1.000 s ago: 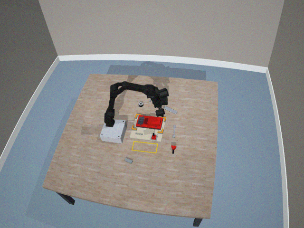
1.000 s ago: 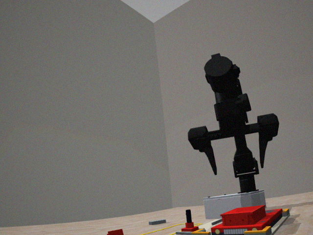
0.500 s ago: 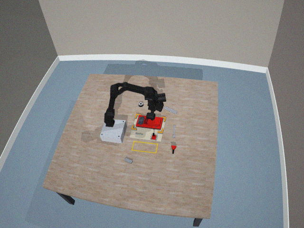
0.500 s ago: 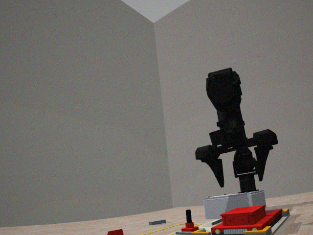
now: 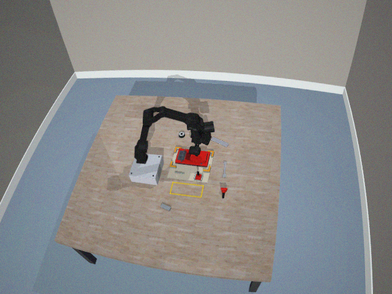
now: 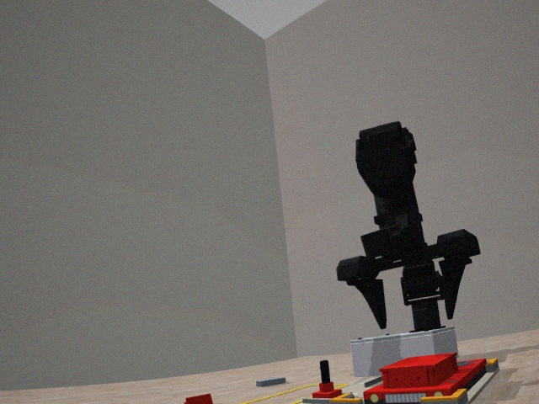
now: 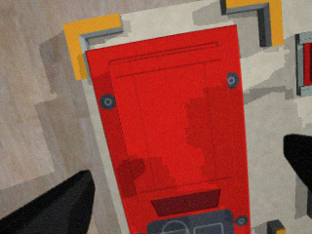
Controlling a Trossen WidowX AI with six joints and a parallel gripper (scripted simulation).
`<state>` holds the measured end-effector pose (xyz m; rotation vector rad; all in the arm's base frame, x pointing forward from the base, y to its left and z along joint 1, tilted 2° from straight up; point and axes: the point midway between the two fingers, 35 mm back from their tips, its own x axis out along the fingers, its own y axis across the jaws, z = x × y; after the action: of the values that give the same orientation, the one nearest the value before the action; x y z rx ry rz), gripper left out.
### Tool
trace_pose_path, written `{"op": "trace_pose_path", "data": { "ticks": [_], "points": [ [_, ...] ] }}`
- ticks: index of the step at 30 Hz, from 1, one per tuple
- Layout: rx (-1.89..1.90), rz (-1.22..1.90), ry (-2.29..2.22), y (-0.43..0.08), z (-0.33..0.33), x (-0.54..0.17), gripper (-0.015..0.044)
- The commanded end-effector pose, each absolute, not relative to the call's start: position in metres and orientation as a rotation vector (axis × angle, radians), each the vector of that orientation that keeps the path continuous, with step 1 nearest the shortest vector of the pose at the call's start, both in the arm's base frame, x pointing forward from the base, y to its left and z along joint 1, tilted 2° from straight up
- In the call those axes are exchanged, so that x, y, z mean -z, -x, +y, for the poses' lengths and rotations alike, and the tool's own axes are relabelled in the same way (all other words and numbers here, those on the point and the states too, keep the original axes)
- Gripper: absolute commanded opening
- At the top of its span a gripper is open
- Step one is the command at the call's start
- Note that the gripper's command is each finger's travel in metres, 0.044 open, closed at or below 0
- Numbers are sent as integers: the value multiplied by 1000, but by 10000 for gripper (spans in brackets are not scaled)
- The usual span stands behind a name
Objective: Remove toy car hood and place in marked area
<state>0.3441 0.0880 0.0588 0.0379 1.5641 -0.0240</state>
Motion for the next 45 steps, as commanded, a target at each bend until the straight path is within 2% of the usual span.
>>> {"op": "trace_pose_path", "data": {
  "ticks": [1, 45],
  "points": [
    [26, 1572, -43, -342, 88, -54, 440],
    [26, 1572, -43, -343, 88, -21, 440]
  ]
}}
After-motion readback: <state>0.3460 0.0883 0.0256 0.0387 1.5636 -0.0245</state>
